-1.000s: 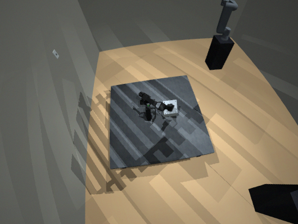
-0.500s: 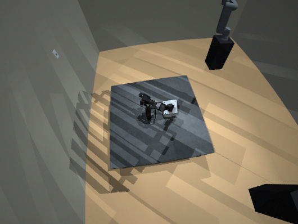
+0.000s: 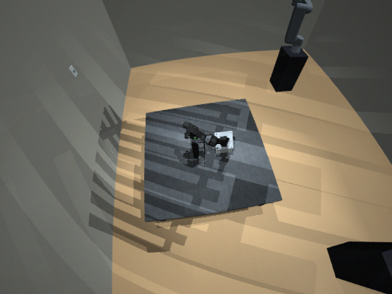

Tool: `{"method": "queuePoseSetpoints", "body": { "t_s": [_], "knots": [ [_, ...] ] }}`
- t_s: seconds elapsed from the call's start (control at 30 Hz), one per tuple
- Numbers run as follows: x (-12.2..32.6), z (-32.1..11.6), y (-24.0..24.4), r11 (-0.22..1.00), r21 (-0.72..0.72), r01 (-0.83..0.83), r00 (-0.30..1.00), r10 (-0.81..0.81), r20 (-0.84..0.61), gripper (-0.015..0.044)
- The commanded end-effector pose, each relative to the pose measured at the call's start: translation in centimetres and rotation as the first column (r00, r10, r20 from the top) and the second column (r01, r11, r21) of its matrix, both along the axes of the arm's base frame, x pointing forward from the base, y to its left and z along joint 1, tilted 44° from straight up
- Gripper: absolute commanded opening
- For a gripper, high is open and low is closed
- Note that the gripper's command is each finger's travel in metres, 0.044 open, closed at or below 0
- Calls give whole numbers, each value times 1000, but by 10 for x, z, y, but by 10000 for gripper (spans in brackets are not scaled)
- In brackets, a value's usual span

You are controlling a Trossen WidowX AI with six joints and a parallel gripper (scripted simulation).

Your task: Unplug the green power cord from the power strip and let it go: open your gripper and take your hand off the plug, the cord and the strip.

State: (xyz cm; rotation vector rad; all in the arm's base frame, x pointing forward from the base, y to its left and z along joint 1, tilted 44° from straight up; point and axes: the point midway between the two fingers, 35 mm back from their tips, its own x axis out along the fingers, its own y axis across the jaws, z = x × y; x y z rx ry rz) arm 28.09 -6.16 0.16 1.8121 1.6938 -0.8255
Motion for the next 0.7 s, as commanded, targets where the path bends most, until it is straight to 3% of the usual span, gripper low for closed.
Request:
{"method": "queuePoseSetpoints", "body": {
  "t_s": [0.0,0.17,0.67],
  "knots": [
    [1,0,0,1000,0,-1,1000,1,5,48],
    [1,0,0,1000,0,-1,1000,1,5,0],
    [1,-14,-17,1000,-2,1,1000,0,3,0]
  ]
}}
